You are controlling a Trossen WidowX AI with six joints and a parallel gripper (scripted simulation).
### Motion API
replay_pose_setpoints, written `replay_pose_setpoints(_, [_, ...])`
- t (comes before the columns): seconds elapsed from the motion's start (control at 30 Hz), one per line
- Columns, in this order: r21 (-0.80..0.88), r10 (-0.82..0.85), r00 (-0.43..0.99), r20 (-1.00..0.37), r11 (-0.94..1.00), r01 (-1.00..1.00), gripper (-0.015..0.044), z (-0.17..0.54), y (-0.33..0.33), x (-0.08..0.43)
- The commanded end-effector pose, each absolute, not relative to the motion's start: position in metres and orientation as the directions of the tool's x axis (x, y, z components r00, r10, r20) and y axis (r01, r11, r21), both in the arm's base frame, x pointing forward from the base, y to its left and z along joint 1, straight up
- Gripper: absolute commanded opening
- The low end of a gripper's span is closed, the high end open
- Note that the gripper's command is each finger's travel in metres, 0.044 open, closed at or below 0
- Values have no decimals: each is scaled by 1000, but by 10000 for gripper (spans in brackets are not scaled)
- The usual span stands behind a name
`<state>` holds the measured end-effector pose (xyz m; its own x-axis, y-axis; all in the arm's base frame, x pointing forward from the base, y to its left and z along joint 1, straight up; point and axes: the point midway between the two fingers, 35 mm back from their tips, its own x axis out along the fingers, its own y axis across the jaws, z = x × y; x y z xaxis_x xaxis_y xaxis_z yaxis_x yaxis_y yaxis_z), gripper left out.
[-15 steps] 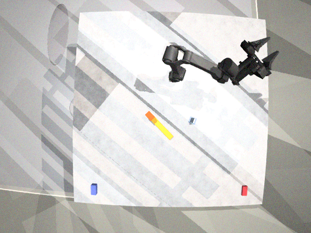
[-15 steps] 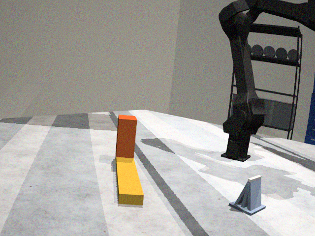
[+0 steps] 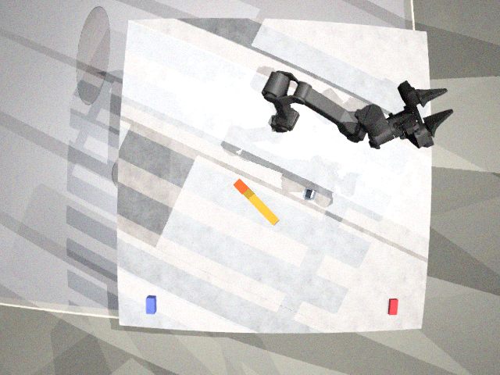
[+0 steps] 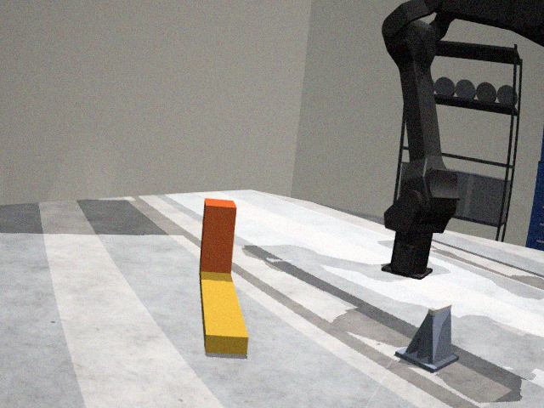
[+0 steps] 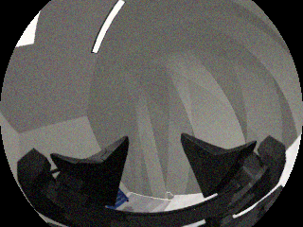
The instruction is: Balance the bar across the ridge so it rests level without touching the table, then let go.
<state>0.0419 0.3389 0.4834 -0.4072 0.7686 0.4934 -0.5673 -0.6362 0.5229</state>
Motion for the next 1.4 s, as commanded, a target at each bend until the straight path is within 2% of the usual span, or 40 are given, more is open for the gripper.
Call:
replay_pose_setpoints(0.0, [541, 830, -308, 466, -542, -643, 315, 479, 348, 74])
replay_pose_setpoints(0.6, [547, 960, 151, 237, -3, -837, 315, 433, 347, 216])
replay_pose_setpoints(0.93, [484, 922, 374, 95, 286, -827, 315, 404, 316, 285])
replay_pose_setpoints(1.13, [445, 888, 459, 24, 401, -801, 315, 390, 299, 311])
replay_pose_setpoints(1.37, [351, 801, 584, -133, 589, -728, 315, 359, 265, 353])
